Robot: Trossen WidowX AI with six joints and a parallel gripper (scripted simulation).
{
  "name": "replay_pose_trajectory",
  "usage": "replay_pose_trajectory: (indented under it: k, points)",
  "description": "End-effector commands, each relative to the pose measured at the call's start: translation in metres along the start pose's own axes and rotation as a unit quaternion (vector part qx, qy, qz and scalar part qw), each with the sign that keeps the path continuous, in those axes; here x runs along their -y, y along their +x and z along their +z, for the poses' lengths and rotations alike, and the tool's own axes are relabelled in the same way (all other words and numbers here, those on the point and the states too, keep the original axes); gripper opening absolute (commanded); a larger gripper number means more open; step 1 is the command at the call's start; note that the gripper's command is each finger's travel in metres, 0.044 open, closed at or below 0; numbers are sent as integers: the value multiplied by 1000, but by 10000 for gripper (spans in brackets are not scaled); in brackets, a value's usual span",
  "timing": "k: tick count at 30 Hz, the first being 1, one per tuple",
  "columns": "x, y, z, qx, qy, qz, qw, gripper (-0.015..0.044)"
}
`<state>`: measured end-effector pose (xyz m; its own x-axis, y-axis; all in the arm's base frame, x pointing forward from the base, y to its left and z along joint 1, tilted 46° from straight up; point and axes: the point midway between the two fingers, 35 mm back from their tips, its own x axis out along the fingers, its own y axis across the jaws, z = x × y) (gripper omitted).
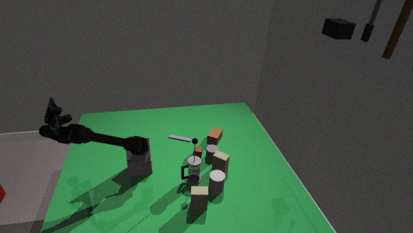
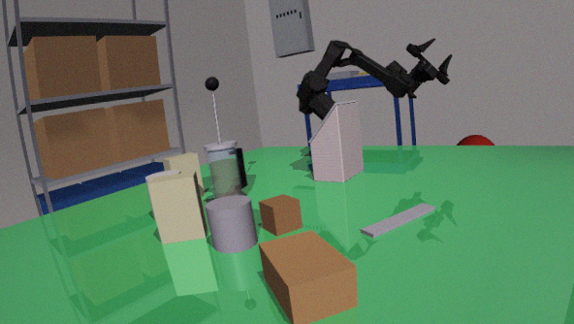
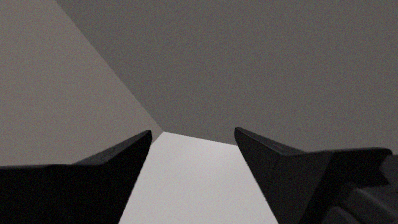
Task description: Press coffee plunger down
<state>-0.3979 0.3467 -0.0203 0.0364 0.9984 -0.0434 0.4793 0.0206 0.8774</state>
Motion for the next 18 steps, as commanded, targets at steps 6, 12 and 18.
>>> replay_pose_trajectory:
  k: [6,12,18]
  points:
    - [-28,39,26,60,-63,6,996,440]
    - [-80,90,82,163,-161,3,973,440]
    - [-142,122,148,266,-265,-26,926,440]
